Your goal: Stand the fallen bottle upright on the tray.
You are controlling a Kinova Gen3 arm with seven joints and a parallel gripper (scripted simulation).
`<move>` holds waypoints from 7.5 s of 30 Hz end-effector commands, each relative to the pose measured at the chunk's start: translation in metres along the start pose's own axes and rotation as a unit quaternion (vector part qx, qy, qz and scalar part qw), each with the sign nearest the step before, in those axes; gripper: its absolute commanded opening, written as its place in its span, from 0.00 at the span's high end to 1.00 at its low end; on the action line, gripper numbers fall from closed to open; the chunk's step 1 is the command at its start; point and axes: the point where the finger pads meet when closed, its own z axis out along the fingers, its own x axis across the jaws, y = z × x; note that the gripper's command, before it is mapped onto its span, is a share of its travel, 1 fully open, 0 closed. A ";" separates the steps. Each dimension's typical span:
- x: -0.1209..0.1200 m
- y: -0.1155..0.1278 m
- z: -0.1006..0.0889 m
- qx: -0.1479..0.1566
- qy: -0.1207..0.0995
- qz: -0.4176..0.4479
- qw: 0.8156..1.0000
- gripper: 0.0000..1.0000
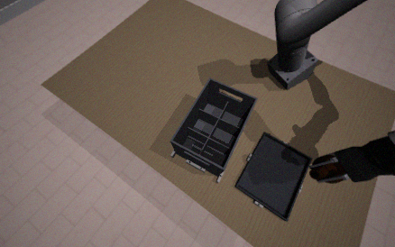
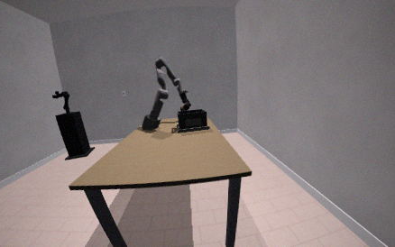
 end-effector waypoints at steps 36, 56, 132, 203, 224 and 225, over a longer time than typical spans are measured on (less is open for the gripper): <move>-0.001 0.001 0.000 0.045 -0.002 -0.003 0.999 1.00; -0.001 0.001 0.000 0.045 -0.002 -0.003 0.999 1.00; -0.001 0.002 0.000 0.132 -0.002 -0.003 0.991 1.00; -0.001 0.003 -0.001 0.218 -0.002 -0.003 0.976 1.00; -0.001 0.003 -0.001 0.218 -0.002 -0.003 0.976 1.00; -0.001 0.003 -0.001 0.218 -0.002 -0.003 0.976 1.00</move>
